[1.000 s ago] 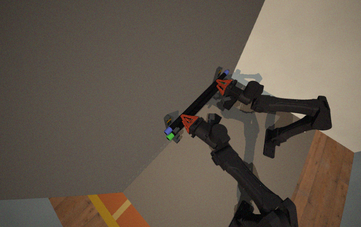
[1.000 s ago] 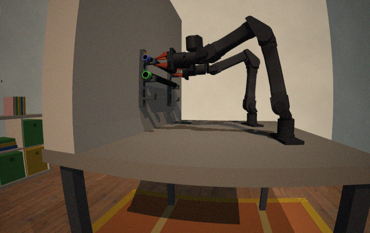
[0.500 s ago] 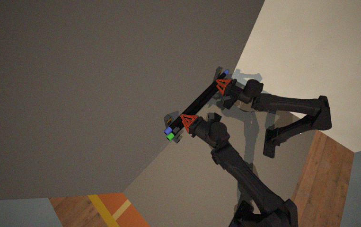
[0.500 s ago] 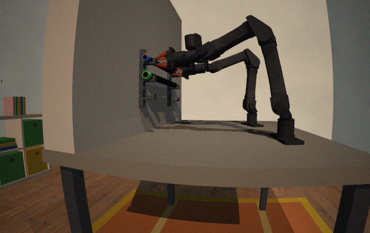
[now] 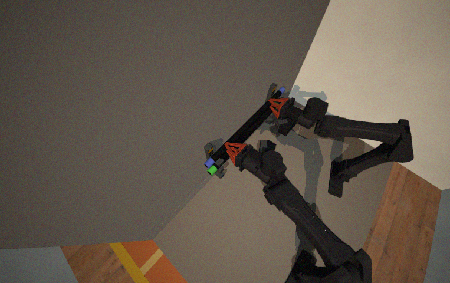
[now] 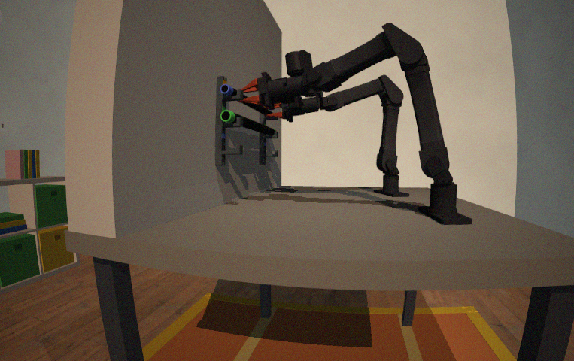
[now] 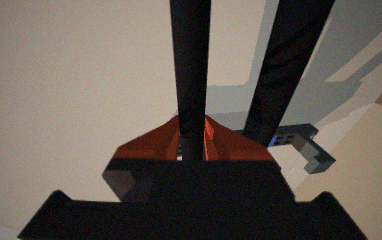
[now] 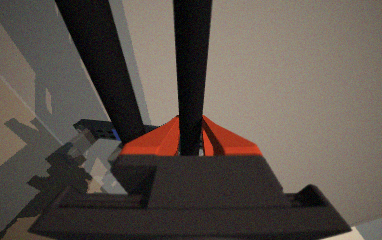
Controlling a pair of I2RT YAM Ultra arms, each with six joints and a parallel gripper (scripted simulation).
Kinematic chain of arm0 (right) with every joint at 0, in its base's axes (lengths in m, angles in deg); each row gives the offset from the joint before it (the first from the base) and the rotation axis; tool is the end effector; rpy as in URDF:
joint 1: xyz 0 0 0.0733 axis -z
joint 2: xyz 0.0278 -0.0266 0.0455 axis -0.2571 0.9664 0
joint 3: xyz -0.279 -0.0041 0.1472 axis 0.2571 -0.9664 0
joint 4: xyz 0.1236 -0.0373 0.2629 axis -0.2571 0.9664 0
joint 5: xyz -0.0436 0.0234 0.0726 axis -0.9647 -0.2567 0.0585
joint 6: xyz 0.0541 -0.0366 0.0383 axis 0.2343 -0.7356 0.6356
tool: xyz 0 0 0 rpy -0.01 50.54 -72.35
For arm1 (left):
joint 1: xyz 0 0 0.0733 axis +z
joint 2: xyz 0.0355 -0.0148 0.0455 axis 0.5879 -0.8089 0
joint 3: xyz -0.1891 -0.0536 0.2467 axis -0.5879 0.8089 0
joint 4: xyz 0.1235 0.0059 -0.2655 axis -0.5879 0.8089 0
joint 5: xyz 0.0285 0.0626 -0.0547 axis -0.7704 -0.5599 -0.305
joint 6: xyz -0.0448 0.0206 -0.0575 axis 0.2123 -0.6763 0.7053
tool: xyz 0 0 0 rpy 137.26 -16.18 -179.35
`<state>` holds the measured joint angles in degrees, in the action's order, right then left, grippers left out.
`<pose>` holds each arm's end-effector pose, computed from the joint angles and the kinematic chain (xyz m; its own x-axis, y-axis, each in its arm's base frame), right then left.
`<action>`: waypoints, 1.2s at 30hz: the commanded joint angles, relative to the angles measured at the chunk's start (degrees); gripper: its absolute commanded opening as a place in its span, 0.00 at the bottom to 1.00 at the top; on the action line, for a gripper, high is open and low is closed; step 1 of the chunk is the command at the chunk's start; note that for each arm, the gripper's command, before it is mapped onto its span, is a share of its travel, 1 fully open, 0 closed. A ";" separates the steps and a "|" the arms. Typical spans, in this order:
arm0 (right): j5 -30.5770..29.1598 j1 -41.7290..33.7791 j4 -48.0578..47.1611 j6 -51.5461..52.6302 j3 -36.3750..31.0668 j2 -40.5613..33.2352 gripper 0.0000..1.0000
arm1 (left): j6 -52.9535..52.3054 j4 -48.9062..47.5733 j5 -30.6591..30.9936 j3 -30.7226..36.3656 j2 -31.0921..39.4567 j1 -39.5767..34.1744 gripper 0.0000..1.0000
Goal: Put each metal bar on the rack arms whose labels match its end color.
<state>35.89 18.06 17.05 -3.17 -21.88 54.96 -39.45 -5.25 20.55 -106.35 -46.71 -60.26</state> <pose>0.3959 -0.0370 0.3609 -0.3050 -0.9523 0.0115 -0.1197 0.0264 -0.9925 0.4507 -0.1760 0.3604 0.0439 0.9989 0.0140 0.1183 -0.0191 0.9928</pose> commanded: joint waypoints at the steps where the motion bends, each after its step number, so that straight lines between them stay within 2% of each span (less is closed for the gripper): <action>1: 0.27 0.65 -2.38 -1.19 3.38 -1.47 0.00 | -1.96 -2.81 0.42 -3.33 1.20 0.36 0.00; 36: 0.19 0.61 2.34 -1.18 7.71 -1.82 0.00 | -1.95 1.81 0.33 -7.57 1.55 0.34 0.00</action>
<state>35.93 18.03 22.77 -2.80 -17.69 54.96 -39.03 0.35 20.55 -110.48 -46.71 -60.17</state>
